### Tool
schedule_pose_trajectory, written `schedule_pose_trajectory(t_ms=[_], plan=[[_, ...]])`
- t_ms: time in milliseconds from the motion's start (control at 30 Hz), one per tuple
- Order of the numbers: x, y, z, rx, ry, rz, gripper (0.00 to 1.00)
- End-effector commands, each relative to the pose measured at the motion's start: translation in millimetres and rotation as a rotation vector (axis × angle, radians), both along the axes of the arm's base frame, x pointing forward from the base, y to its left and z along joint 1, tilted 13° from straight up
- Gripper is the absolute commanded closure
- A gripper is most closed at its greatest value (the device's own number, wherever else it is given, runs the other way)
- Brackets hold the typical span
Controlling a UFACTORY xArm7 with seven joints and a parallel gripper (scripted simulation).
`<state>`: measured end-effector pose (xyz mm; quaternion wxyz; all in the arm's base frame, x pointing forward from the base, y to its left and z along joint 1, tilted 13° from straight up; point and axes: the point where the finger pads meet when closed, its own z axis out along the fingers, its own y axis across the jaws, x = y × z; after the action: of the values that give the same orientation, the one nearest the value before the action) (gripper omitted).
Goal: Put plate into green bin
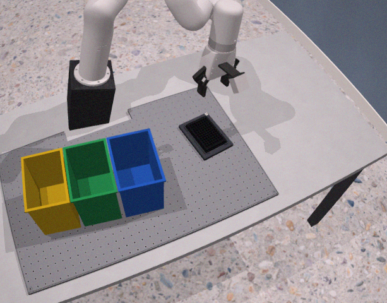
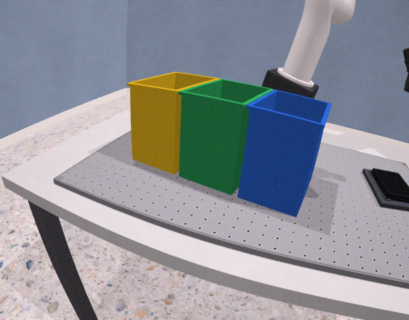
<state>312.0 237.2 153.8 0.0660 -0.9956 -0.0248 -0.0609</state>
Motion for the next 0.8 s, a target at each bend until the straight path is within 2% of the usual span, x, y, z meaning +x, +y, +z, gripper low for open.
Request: schedule_pose_trajectory(t_ms=[0, 433, 767], plan=[[1.9, 0.0, 1.2, 0.094, 0.051, -0.062, 0.00], [1.9, -0.1, 1.2, 0.094, 0.051, -0.062, 0.00], [3.2, 3.6, -15.0, 0.094, 0.051, -0.062, 0.00]])
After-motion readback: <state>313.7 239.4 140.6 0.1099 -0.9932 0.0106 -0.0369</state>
